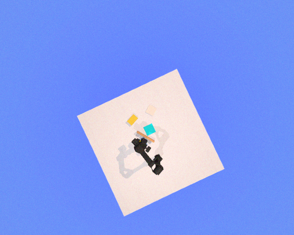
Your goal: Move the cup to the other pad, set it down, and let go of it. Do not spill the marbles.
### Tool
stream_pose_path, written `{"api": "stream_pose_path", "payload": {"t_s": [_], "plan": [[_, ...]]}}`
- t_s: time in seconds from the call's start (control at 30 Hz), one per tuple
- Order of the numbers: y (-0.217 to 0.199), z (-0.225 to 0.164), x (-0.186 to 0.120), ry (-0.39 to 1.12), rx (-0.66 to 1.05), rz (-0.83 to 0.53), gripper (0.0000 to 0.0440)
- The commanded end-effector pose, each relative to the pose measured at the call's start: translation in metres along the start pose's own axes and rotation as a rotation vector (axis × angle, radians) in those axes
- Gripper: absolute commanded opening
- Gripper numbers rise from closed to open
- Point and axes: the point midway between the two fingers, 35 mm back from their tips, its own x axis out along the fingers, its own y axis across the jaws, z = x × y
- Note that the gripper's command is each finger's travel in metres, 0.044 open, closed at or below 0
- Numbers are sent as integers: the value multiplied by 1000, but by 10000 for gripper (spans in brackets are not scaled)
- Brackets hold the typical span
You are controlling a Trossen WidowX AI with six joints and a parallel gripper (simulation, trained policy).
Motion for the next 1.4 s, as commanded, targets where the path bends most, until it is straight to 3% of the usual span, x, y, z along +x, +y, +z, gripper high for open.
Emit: {"api": "stream_pose_path", "payload": {"t_s": [0.0,0.7,1.37], "plan": [[-1,4,1,-13,-5,2,2],[1,29,-53,-3,132,145,13],[12,92,-81,-56,302,293,0]]}}
